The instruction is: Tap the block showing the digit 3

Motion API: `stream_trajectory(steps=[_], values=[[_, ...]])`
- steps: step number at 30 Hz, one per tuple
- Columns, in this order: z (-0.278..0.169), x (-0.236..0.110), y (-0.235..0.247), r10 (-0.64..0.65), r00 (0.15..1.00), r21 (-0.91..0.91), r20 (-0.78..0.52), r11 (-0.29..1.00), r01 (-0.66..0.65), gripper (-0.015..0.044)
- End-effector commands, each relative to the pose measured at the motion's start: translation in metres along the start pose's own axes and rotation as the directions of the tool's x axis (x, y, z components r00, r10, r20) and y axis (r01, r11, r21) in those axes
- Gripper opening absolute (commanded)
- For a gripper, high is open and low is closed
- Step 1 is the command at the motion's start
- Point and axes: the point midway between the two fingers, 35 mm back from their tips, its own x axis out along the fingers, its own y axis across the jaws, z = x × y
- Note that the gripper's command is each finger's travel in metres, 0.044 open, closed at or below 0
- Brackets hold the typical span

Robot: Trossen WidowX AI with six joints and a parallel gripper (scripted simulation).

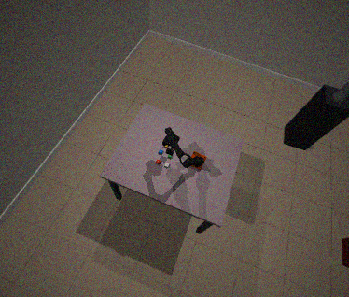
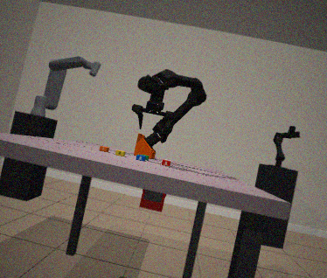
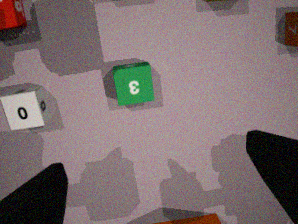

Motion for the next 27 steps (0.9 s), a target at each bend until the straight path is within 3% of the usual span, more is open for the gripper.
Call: stream_trajectory(steps=[1, 7, 14, 27], values=[[0.001, 0.003, 0.001, 0.004, 1.000, 0.005, 0.003, 1.000, -0.004, 0.0374], [0.001, 0.078, 0.002, 0.007, 1.000, 0.004, 0.004, 1.000, -0.007, 0.0216], [0.001, 0.081, 0.002, 0.007, 1.000, 0.004, 0.004, 1.000, -0.008, 0.0033], [0.001, 0.085, 0.002, 0.007, 1.000, 0.004, 0.004, 1.000, -0.007, 0.0020]])
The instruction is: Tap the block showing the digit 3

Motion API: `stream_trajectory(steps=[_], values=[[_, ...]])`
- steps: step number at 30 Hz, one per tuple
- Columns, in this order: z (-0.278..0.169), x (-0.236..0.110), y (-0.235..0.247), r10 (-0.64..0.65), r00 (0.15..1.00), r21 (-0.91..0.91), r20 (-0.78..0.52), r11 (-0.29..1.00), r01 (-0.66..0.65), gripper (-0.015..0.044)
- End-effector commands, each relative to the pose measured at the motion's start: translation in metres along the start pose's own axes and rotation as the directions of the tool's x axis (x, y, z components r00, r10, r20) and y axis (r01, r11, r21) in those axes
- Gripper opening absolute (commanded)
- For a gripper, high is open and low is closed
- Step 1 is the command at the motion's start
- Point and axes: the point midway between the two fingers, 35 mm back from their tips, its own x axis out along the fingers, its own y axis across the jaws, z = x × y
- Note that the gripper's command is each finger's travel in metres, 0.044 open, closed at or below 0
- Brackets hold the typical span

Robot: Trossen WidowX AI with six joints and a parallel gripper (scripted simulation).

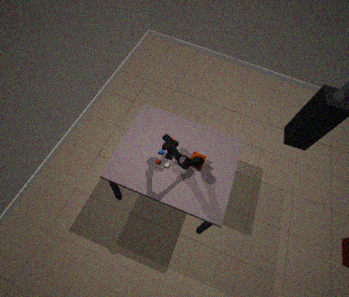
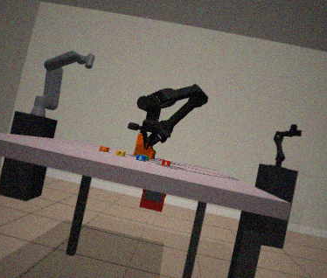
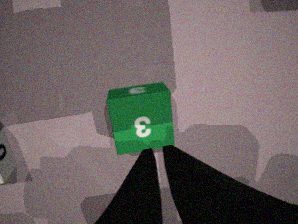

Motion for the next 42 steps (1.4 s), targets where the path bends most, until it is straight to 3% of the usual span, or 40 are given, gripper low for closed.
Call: stream_trajectory(steps=[1, 23, 27, 30, 32, 36, 42], values=[[0.000, 0.005, 0.001, 0.006, 1.000, 0.004, 0.000, 1.000, -0.006, 0.0020], [0.000, 0.030, 0.001, 0.007, 1.000, 0.004, 0.000, 1.000, -0.007, 0.0020], [0.000, 0.002, 0.001, 0.005, 1.000, 0.004, 0.000, 1.000, -0.005, 0.0020], [0.000, 0.000, 0.001, 0.006, 1.000, 0.004, -0.001, 1.000, -0.006, 0.0020], [0.003, -0.006, 0.012, 0.004, 1.000, 0.004, -0.001, 1.000, -0.004, 0.0072], [0.009, -0.041, 0.084, 0.000, 1.000, 0.005, 0.000, 1.000, 0.000, 0.0178], [-0.016, -0.081, 0.170, 0.010, 1.000, 0.005, -0.001, 1.000, -0.010, 0.0335]])
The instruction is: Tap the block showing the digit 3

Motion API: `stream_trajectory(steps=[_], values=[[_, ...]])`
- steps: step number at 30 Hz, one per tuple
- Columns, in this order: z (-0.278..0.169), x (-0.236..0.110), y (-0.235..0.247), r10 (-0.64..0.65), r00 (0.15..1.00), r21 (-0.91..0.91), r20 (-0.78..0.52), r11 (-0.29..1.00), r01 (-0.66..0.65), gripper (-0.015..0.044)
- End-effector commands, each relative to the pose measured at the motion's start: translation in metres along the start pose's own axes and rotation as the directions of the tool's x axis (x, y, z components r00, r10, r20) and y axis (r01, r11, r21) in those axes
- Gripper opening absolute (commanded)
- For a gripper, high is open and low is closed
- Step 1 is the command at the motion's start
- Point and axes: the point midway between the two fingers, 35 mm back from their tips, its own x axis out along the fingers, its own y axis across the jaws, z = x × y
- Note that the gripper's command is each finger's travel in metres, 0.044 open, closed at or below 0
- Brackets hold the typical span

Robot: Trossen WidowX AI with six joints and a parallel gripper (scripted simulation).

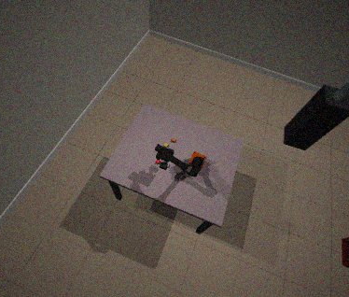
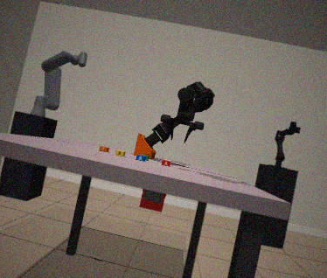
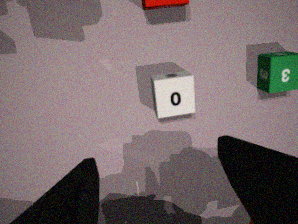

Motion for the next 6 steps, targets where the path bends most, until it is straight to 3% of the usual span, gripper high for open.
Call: stream_trajectory(steps=[1, 3, 6], values=[[-0.0191, -0.0195, 0.0414, 0.011, 1.000, 0.005, -0.003, 1.000, -0.011, 0.0361], [-0.0191, -0.0195, 0.0415, 0.011, 1.000, 0.005, -0.003, 1.000, -0.011, 0.0400], [-0.0191, -0.0195, 0.0415, 0.011, 1.000, 0.005, -0.003, 1.000, -0.011, 0.0400]])
